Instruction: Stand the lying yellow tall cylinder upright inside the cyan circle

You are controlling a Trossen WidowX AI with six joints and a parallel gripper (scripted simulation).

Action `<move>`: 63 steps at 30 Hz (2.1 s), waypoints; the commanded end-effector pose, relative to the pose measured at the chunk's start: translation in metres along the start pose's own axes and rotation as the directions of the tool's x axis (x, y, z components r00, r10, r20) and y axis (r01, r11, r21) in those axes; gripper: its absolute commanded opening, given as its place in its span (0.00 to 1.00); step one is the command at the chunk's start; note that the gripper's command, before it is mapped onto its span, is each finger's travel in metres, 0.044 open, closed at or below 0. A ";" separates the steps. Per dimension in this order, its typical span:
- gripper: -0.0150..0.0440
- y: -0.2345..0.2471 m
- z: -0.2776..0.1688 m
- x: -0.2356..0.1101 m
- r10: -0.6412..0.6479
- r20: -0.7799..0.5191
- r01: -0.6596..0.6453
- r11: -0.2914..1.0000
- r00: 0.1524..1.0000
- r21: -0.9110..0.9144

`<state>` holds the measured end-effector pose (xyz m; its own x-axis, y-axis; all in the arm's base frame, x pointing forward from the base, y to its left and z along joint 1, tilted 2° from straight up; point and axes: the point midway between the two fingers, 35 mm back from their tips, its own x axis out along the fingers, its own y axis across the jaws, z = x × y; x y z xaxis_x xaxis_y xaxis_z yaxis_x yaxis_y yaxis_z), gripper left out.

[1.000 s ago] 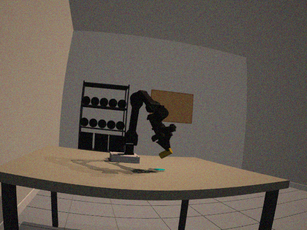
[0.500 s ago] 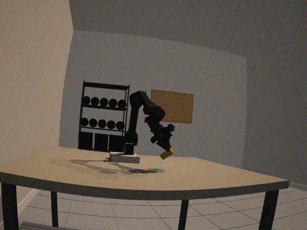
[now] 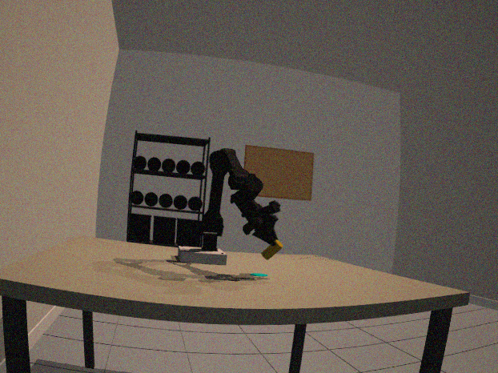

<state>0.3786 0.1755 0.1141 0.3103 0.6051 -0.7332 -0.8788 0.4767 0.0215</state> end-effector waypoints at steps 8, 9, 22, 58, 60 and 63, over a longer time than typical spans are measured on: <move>0.43 -0.002 -0.001 -0.001 0.009 0.080 -0.010 1.000 0.997 0.015; 0.43 -0.002 -0.001 -0.001 0.010 0.086 -0.011 1.000 0.996 0.015; 0.43 -0.005 -0.002 -0.003 0.016 0.171 -0.019 1.000 0.985 0.019; 0.43 -0.004 -0.008 -0.017 0.045 0.380 -0.047 0.999 0.924 -0.003; 0.43 -0.004 -0.009 -0.018 0.047 0.390 -0.049 0.999 0.920 -0.006; 0.43 -0.003 -0.010 -0.019 0.051 0.405 -0.051 0.999 0.913 -0.010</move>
<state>0.3755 0.1575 0.1214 0.3892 0.8235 -0.4128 -0.8939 0.4458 0.0465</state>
